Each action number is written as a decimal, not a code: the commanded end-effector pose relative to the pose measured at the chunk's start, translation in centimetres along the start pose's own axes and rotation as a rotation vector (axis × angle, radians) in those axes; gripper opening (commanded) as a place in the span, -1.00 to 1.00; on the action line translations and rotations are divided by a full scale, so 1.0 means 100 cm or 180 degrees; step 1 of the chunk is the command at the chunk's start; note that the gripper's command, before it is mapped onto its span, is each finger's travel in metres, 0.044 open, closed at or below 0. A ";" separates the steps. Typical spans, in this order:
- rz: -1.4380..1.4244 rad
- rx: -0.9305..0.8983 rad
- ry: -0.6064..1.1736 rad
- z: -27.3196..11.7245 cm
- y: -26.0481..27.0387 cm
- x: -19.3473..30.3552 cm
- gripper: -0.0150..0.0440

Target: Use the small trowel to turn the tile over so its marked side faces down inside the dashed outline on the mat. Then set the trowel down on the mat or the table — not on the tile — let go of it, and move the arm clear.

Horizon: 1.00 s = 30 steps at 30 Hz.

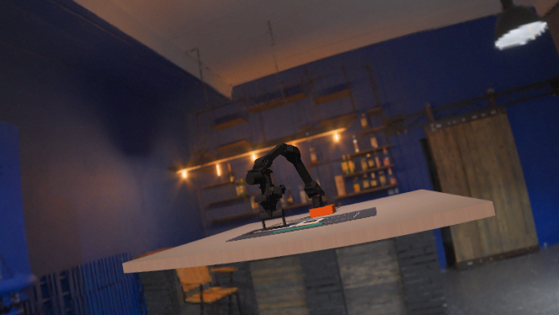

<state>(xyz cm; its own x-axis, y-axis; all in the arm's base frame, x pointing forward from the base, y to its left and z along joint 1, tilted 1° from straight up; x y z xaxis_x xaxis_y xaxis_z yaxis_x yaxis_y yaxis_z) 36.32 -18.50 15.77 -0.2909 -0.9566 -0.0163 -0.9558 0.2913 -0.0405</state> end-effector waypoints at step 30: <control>-0.0022 -0.0022 0.0011 -0.043 0.003 0.000 0.42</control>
<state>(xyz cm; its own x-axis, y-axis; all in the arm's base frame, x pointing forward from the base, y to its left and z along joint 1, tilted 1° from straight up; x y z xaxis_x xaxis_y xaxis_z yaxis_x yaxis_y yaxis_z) 35.92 -18.37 19.72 -0.2881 -0.9575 -0.0166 -0.9568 0.2885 -0.0368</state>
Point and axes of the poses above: the point midway between the two fingers, 35 mm back from their tips, its own z axis out along the fingers, its own y axis across the jaws, x = y × z, the point moved 9 cm from there along -z, back along the fingers, and after that the axes turned 6 degrees about z, right-handed, at the moved point
